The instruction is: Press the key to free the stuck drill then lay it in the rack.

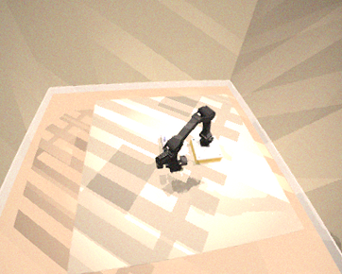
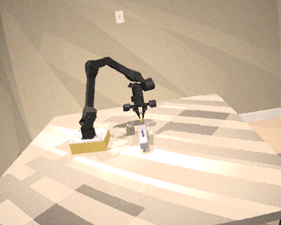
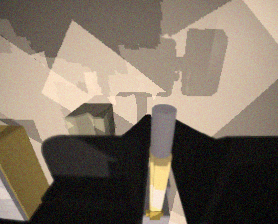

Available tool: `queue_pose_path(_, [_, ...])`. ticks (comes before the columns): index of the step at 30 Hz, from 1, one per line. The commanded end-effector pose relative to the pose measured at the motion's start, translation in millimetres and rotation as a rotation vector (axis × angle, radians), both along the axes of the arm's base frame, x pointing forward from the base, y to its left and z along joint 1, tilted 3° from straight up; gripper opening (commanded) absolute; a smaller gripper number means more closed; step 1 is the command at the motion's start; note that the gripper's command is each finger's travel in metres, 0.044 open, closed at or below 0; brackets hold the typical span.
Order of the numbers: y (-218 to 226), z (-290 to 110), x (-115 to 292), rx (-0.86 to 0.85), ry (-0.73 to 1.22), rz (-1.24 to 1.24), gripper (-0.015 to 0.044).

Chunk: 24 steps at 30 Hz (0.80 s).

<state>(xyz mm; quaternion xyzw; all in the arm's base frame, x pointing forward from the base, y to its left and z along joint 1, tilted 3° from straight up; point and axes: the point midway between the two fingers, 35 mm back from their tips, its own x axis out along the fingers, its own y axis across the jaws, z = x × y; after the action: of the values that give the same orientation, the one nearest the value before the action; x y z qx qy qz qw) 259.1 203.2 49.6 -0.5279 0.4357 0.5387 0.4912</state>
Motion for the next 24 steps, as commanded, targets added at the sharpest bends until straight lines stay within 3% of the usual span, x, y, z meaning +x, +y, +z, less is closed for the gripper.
queue_pose_path(1, [-0.5,3.3,0.5,-0.001,-0.005,-0.006,0.0])
queue_pose_path(24, [-1.1,10.4,0.8,-0.001,-0.005,-0.006,0.0])
